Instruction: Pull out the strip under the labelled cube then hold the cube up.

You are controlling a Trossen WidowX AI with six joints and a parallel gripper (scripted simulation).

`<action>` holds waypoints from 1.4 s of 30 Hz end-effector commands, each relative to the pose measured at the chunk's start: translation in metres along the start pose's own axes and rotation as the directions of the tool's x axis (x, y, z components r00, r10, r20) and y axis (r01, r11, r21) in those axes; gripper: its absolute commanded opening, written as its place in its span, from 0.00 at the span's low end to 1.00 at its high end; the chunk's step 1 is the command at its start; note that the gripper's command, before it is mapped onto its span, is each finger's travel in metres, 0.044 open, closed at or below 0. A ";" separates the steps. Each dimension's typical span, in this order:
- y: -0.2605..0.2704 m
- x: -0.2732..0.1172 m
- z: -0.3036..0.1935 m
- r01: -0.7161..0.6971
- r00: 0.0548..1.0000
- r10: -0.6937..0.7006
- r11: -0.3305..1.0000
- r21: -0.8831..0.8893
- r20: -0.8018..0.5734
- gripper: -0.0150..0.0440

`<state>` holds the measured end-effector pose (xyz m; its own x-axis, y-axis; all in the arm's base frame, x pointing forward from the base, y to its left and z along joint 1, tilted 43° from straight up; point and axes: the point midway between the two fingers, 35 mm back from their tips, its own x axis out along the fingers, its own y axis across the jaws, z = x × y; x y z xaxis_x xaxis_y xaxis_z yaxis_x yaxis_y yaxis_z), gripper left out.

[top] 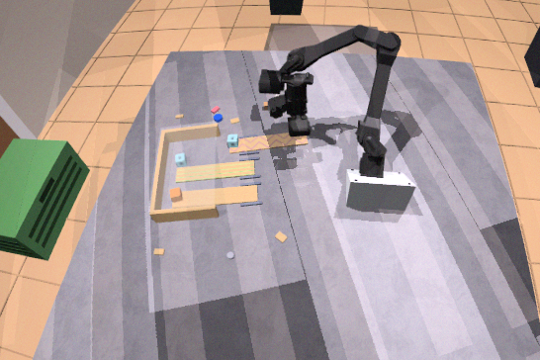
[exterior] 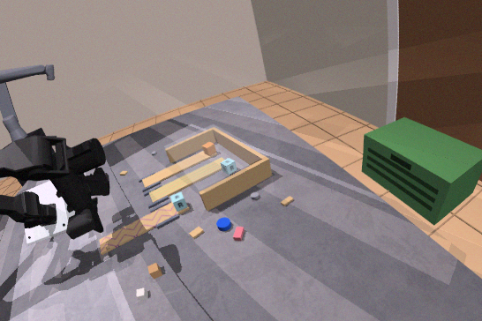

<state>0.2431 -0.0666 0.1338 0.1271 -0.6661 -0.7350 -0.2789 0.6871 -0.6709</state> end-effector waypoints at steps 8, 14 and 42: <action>0.000 -0.005 0.040 0.004 1.000 -0.003 0.995 0.104 -0.012 0.70; 0.000 -0.008 0.063 0.004 1.000 -0.003 0.994 0.105 -0.011 0.97; -0.005 -0.022 0.174 0.003 1.000 -0.002 0.994 0.110 -0.005 1.00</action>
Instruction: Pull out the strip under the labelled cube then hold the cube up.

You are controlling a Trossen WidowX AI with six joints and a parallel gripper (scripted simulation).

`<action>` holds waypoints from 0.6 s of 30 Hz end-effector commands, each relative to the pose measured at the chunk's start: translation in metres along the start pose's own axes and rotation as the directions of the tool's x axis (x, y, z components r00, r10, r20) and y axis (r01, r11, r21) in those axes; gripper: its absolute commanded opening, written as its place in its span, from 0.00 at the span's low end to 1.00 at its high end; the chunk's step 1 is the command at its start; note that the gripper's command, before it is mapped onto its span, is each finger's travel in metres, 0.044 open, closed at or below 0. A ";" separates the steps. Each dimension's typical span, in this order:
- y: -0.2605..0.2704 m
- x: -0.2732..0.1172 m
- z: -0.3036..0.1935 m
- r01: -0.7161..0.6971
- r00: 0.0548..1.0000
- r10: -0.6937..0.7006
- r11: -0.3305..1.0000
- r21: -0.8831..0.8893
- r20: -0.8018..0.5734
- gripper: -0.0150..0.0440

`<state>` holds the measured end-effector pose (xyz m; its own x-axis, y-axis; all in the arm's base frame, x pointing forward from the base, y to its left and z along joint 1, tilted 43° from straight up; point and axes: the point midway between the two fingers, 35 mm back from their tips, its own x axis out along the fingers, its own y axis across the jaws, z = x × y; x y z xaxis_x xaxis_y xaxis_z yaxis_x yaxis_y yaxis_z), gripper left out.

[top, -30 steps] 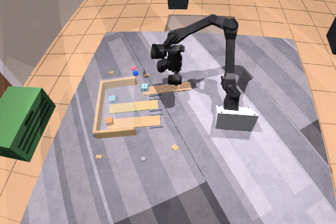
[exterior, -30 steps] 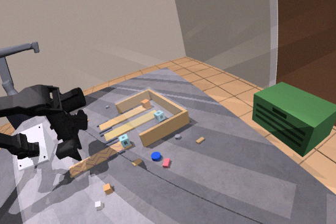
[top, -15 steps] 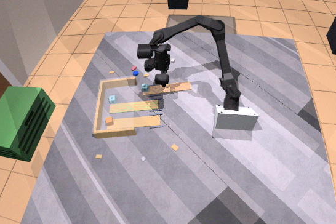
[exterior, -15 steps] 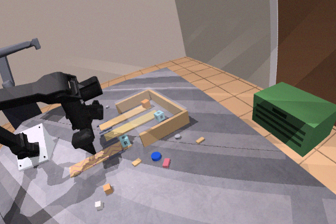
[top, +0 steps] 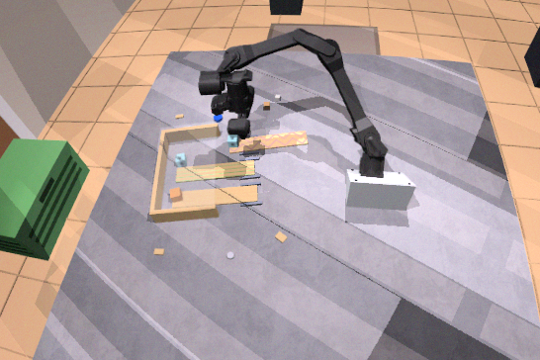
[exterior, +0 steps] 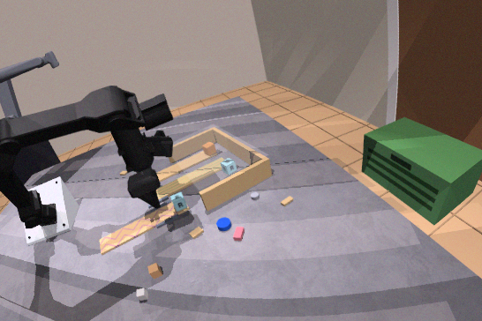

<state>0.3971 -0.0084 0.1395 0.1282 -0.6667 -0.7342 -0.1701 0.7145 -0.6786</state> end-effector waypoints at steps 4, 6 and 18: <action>0.005 0.001 0.026 0.002 1.000 -0.002 1.000 -0.002 -0.005 1.00; 0.007 0.001 0.034 0.002 1.000 -0.002 1.000 -0.002 -0.005 1.00; 0.010 0.012 0.046 0.002 1.000 -0.002 1.000 -0.001 -0.004 0.68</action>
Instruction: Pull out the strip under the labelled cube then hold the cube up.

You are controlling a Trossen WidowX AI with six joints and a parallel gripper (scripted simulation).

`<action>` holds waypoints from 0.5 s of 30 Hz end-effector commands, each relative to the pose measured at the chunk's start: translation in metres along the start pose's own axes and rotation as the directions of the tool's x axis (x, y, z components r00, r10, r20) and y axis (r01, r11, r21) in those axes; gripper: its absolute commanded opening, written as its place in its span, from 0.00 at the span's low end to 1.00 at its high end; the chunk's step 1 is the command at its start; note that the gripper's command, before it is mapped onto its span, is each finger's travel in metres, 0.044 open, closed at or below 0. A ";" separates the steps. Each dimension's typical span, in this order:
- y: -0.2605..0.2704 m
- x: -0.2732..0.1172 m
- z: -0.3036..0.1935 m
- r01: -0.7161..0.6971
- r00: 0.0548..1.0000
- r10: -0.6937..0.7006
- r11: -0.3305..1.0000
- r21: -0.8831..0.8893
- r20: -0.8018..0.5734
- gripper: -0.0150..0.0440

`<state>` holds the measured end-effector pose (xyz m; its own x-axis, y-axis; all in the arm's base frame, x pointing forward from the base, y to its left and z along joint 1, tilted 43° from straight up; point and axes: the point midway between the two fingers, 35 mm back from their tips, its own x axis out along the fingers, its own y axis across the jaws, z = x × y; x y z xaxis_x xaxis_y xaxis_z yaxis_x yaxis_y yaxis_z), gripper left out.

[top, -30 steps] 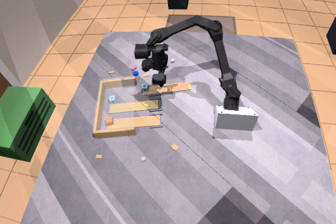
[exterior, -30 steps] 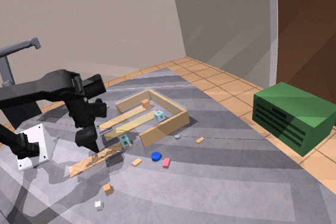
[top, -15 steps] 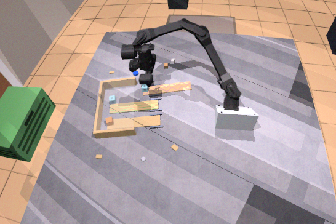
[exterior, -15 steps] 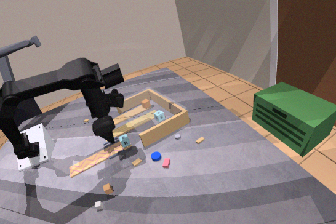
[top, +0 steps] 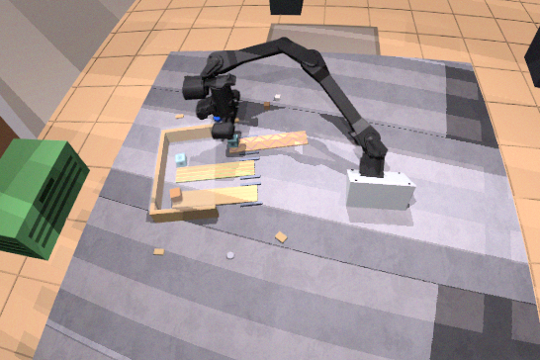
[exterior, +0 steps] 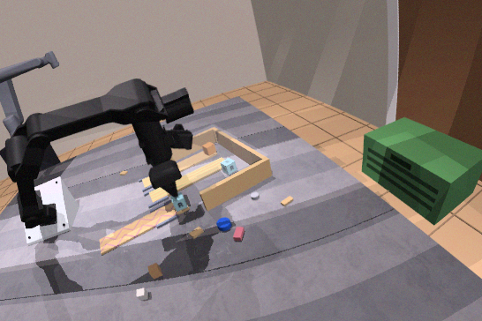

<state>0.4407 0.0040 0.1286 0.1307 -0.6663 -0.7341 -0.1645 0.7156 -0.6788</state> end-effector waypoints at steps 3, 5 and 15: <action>0.001 0.012 0.001 0.001 1.000 -0.001 1.000 -0.007 -0.007 0.68; 0.002 0.015 0.001 0.001 1.000 -0.002 1.000 -0.007 -0.007 0.68; 0.002 0.031 0.000 0.002 1.000 -0.002 1.000 -0.007 -0.007 0.68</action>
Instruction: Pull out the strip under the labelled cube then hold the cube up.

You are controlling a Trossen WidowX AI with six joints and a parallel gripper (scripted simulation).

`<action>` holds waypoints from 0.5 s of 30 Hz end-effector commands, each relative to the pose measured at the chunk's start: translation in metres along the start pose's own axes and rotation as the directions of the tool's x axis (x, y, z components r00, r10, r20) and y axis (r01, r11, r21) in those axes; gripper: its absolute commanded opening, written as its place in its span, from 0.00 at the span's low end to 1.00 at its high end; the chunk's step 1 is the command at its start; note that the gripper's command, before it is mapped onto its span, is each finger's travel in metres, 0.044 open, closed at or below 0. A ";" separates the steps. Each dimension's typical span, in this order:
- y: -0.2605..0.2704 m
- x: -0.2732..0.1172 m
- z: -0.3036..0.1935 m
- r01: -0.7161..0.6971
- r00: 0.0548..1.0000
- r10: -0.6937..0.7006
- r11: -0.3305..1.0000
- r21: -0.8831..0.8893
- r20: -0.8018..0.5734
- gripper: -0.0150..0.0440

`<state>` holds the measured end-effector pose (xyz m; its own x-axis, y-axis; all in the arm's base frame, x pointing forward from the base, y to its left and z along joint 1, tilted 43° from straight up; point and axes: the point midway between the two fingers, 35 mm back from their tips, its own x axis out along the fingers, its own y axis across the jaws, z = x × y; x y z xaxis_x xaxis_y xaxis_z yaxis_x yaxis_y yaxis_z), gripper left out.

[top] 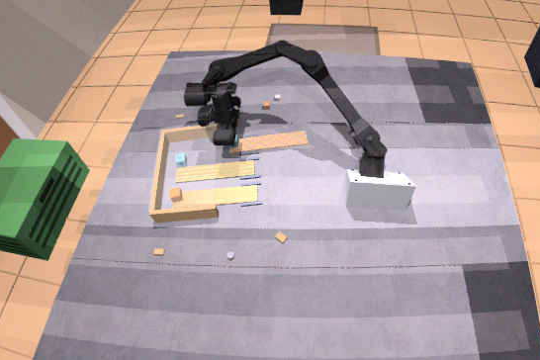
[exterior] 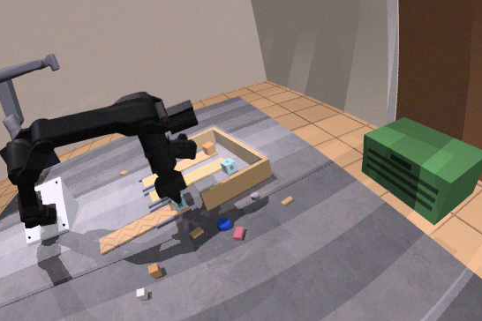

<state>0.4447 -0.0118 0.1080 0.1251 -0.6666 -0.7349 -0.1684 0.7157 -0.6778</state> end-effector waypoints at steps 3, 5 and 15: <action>0.000 0.010 -0.001 0.004 1.000 -0.004 1.000 -0.003 -0.001 0.68; 0.000 0.013 -0.001 0.004 1.000 -0.004 1.000 -0.003 -0.001 0.68; 0.001 0.023 -0.002 0.000 1.000 0.000 1.000 -0.002 -0.003 0.63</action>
<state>0.4458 -0.0276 0.0900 0.1214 -0.6672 -0.7349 -0.1700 0.7155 -0.6776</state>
